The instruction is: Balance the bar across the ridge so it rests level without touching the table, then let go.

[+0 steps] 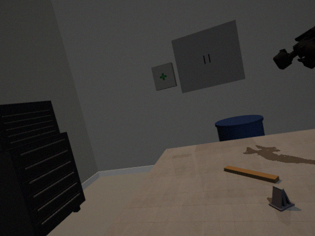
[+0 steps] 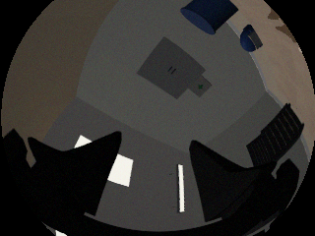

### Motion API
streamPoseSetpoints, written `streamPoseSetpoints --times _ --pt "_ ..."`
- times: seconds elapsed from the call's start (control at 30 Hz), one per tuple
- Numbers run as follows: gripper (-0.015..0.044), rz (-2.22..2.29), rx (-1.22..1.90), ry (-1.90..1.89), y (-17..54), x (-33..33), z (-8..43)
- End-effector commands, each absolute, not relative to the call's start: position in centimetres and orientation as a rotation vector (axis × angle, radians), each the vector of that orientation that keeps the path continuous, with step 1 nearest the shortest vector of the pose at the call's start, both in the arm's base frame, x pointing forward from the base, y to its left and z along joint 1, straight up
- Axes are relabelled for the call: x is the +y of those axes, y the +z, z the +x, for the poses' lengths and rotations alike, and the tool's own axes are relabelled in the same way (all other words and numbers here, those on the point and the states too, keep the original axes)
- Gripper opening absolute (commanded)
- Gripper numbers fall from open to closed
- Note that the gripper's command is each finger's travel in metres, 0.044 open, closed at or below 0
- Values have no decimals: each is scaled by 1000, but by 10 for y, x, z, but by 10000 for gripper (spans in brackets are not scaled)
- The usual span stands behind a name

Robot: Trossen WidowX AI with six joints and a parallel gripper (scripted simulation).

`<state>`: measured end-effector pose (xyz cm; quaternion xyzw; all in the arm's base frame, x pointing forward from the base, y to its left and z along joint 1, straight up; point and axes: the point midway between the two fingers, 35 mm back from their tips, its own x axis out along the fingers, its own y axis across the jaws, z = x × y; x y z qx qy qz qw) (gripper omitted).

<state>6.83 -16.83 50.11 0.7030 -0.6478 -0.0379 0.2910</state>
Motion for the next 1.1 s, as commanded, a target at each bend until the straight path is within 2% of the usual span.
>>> streamPoseSetpoints --times 0.0,0.53,1.07 --pt "315 1845 -1586 -260 492 -176 95" --pt "315 1630 -898 -772 423 -193 204" --pt "315 1323 -156 -986 330 -178 282"
